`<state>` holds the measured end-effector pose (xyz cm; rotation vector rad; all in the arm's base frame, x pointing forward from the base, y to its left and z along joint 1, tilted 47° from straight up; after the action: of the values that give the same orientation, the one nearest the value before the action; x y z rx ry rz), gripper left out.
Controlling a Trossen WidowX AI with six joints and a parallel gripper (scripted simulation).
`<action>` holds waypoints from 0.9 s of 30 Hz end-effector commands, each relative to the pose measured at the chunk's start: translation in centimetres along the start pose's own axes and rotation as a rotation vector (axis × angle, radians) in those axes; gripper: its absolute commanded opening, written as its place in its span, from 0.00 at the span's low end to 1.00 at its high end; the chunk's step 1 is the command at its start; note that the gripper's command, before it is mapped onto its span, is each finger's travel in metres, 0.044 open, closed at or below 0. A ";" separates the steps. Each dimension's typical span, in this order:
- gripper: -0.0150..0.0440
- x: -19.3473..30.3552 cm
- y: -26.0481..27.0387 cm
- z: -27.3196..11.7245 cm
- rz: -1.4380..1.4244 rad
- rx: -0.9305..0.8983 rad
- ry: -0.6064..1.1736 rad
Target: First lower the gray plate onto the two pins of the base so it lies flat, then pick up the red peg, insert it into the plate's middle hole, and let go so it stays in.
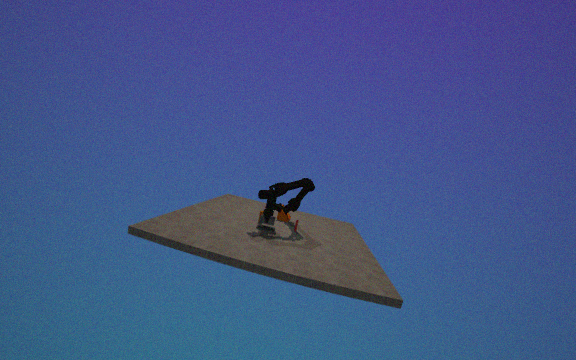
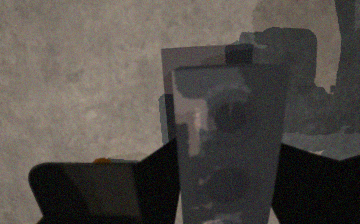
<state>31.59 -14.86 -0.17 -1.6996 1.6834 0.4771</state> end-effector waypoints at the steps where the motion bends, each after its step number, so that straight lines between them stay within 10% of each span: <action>1: 0.25 0.0 0.0 0.6 0.004 0.001 -0.004; 19: 0.25 0.0 0.0 1.8 -0.001 0.000 -0.001; 27: 0.61 0.0 0.0 1.8 -0.001 0.000 -0.001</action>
<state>31.97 -13.57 -1.46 -1.6982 1.6840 0.4785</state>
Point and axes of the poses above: the point midway between the two fingers, 35 mm back from their tips, its own z axis out along the fingers, its own y axis across the jaws, x = y × z, the point moved 3 cm from there along -z, back along the fingers, and after that the axes turned 6 degrees about -z, right-handed, at the moved point
